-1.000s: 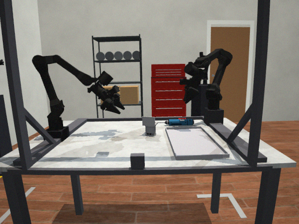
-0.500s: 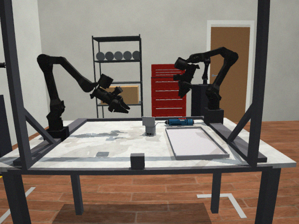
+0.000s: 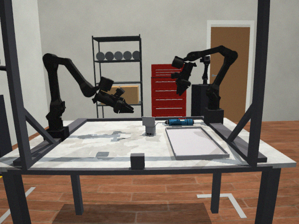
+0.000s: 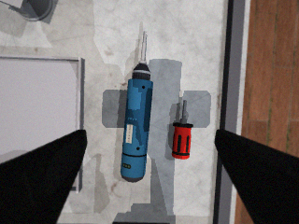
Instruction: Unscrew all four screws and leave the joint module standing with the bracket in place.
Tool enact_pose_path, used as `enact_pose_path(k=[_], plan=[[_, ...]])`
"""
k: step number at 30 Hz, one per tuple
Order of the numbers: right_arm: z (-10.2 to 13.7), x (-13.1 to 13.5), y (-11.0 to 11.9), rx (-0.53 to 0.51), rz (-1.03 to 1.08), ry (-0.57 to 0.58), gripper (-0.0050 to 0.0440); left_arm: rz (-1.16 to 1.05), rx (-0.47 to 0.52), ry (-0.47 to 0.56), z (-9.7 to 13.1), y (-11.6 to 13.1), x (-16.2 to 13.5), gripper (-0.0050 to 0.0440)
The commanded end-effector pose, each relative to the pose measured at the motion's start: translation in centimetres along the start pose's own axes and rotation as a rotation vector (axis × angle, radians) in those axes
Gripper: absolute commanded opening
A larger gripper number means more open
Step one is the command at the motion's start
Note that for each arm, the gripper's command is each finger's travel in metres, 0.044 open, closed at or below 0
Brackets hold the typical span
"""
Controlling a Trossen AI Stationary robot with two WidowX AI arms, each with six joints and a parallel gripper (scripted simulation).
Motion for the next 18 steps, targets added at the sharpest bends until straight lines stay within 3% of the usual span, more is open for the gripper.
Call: enact_pose_path(k=[1,6,7,9,12,18], plan=[[0.5,-0.1,-0.4,-0.021,0.011,-0.006,0.04,0.006,-0.026,-0.006,0.0,-0.4,-0.1,0.04],[0.5,-0.1,-0.4,-0.022,0.012,-0.005,0.04,0.004,-0.029,-0.004,0.1,-0.5,0.0,0.04],[0.5,-0.1,-0.4,-0.022,0.012,-0.005,0.0376,0.004,-0.029,-0.004,0.1,-0.5,0.0,0.04],[0.5,-0.1,-0.4,-0.022,0.012,-0.005,0.0376,0.004,-0.029,-0.004,0.1,-0.5,0.0,0.04],[-0.1,-0.1,0.1,-0.007,0.041,-0.013,0.0305,0.003,-0.042,-0.002,0.1,-1.0,-0.1,0.04],[-1.1,-0.3,0.5,-0.007,0.237,-0.048,0.0305,-0.009,-0.026,0.02,-0.2,0.1,0.7,0.0385]])
Point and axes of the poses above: on each arm, the point midway between the two fingers, 35 mm back from their tips, its own z axis back along the fingers, its own x axis across the jaws, y = z × x, the point moved 8 cm from there along z, back along the fingers, and after that the axes turned 7 degrees about z, right-handed, at the moved point
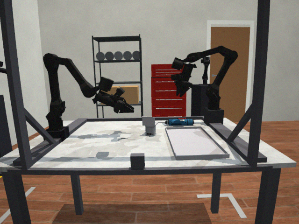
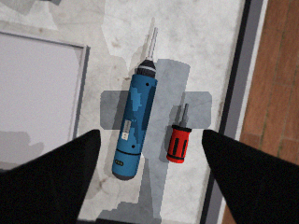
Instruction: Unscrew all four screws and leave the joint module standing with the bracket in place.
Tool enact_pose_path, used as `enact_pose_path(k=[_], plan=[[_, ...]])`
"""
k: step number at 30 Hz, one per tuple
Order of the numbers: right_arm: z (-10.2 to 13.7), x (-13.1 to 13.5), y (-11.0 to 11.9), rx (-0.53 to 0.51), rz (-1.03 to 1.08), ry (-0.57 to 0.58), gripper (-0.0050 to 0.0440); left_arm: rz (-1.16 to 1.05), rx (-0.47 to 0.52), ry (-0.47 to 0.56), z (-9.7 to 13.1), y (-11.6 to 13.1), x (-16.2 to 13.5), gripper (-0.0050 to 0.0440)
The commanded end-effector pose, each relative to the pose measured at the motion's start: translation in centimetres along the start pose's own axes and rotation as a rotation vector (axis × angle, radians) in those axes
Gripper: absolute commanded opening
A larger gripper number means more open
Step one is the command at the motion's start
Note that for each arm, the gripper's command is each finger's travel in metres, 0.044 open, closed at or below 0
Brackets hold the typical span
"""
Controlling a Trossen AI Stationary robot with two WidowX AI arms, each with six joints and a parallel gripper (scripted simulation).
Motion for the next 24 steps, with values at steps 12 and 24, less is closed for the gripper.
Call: enact_pose_path(k=[12,24], plan=[[-2.0,-0.7,0.7,-0.019,0.459,-0.082,0.0305,-0.035,-0.022,0.083,-0.8,1.3,2.4,0.0385],[-3.5,-1.1,0.7,-0.034,0.868,-0.142,0.0305,-0.068,-0.046,0.166,-1.8,2.3,4.3,0.0385]])
Point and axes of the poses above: on each arm, the point midway between the two fingers, 35 mm back from their tips, its own z axis back along the fingers, its own x axis across the jaws, y = z × x, the point moved 8 cm from there along z, back along the fingers, and after that the axes turned 7 degrees about z, right-handed, at the moved point
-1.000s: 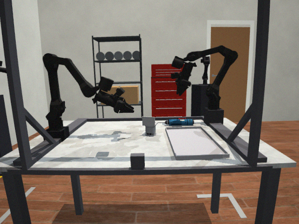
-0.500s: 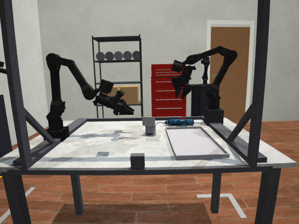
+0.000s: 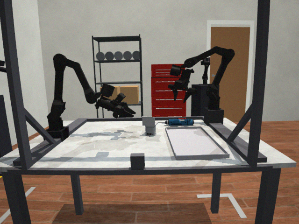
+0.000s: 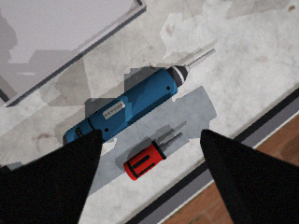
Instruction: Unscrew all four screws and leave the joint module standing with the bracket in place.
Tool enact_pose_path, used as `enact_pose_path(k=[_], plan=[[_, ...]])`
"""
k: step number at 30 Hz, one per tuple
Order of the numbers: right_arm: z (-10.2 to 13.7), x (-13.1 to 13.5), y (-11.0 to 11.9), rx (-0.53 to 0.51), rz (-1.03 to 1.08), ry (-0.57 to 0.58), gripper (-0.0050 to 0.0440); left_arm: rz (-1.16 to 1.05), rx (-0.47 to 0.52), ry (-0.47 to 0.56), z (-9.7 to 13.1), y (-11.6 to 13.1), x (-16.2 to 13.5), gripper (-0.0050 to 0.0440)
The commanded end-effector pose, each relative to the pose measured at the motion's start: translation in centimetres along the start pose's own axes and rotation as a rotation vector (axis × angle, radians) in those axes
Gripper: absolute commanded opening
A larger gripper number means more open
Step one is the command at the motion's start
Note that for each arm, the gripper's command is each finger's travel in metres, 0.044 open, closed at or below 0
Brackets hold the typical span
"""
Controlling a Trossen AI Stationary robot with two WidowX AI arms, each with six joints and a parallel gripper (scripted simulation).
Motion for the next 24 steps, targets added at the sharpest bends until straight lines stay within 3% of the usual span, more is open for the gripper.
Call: enact_pose_path(k=[1,24], plan=[[-0.1,-0.5,0.0,-0.024,0.115,-0.007,0.0305,-0.017,-0.027,0.024,-0.1,-0.2,0.6,0.0385],[-4.1,-0.7,0.1,-0.021,0.973,-0.15,0.0305,-0.09,-0.069,0.19,-1.8,2.1,4.9,0.0385]])
Point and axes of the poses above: on each arm, the point midway between the two fingers, 35 mm back from their tips, its own z axis back along the fingers, its own x axis across the jaws, y = z × x, the point moved 8 cm from there along z, back along the fingers, and after that the axes turned 7 degrees about z, right-handed, at the moved point
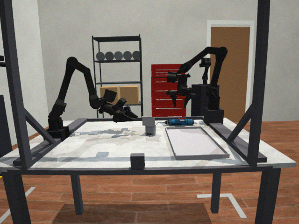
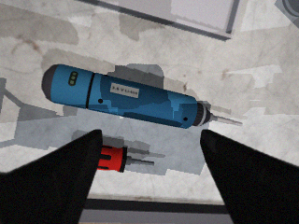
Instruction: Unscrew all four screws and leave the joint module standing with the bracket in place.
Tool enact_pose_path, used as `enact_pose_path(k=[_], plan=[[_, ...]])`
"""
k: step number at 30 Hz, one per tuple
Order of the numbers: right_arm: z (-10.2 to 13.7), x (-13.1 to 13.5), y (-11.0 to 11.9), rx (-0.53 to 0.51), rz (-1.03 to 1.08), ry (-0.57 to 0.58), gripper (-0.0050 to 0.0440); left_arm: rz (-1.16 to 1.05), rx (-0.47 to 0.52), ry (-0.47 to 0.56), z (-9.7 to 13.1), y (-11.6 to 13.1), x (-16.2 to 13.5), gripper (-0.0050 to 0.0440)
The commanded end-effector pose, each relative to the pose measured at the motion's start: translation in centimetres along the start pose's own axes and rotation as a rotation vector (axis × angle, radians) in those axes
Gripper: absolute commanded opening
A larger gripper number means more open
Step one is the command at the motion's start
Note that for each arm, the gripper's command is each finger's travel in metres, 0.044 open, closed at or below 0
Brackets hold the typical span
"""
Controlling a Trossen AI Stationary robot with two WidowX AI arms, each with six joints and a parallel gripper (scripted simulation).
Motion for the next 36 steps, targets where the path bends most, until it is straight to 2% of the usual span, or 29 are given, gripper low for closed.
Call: enact_pose_path(k=[1,18,25,34,36], plan=[[-0.6,-0.5,0.0,0.0,0.202,-0.022,0.0305,-0.035,-0.033,0.039,-0.4,-0.2,1.1,0.0385],[-4.2,-0.5,-0.7,-0.014,0.87,-0.149,0.0305,-0.084,-0.053,0.169,-1.1,2.1,4.3,0.0385],[-5.6,-0.6,-1.1,-0.017,1.173,-0.202,0.0305,-0.085,-0.051,0.186,-1.2,2.6,4.6,0.0385],[-6.6,-0.4,-1.4,-0.019,1.321,-0.228,0.0305,-0.087,-0.055,0.184,-1.1,2.3,4.4,0.0385],[-7.2,-0.3,-1.3,-0.018,1.321,-0.228,0.0292,-0.087,-0.055,0.184,-1.1,2.3,4.4,0.0385]])
Point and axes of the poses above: on each arm, the point midway between the two fingers, 35 mm back from their tips, its own z axis back along the fingers, its own x axis across the jaws, y = z × x, the point moved 8 cm from there along z, back along the fingers, and after that the axes turned 7 degrees about z, right-handed, at the moved point
